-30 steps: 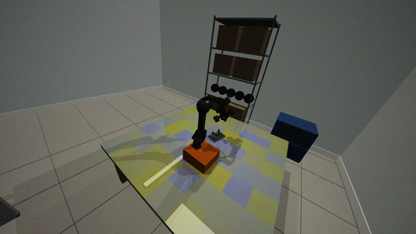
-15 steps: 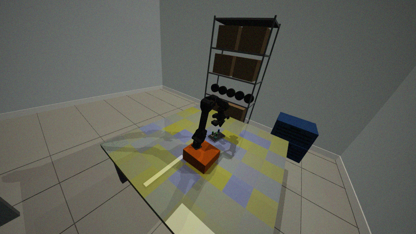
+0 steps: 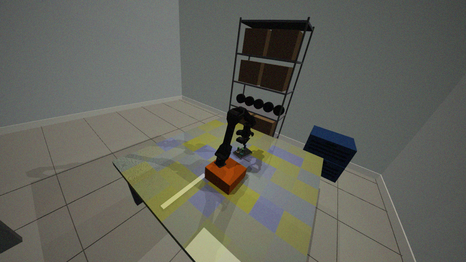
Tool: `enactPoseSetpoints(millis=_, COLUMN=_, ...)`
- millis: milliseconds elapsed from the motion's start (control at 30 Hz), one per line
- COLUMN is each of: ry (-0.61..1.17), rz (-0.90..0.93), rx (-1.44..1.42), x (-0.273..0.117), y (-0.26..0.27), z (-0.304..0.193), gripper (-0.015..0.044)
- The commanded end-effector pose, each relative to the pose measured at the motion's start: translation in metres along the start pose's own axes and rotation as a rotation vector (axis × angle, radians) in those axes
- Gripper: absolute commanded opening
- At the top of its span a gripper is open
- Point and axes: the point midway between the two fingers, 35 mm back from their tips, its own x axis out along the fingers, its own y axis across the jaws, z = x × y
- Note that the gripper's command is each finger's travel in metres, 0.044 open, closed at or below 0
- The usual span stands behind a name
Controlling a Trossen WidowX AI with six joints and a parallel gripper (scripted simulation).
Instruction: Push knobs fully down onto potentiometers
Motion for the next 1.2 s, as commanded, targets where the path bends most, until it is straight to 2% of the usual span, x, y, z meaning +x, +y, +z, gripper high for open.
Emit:
enactPoseSetpoints(millis=0, ry=-0.006, rz=0.022, rx=-0.009, x=0.012, y=0.005, z=0.001, gripper=0.0000)
enactPoseSetpoints(millis=667, ry=-0.006, rz=0.022, rx=-0.009, x=0.033, y=0.005, z=0.001, gripper=0.0000)
enactPoseSetpoints(millis=1167, ry=-0.006, rz=0.022, rx=-0.009, x=0.033, y=0.005, z=0.001, gripper=0.0000)
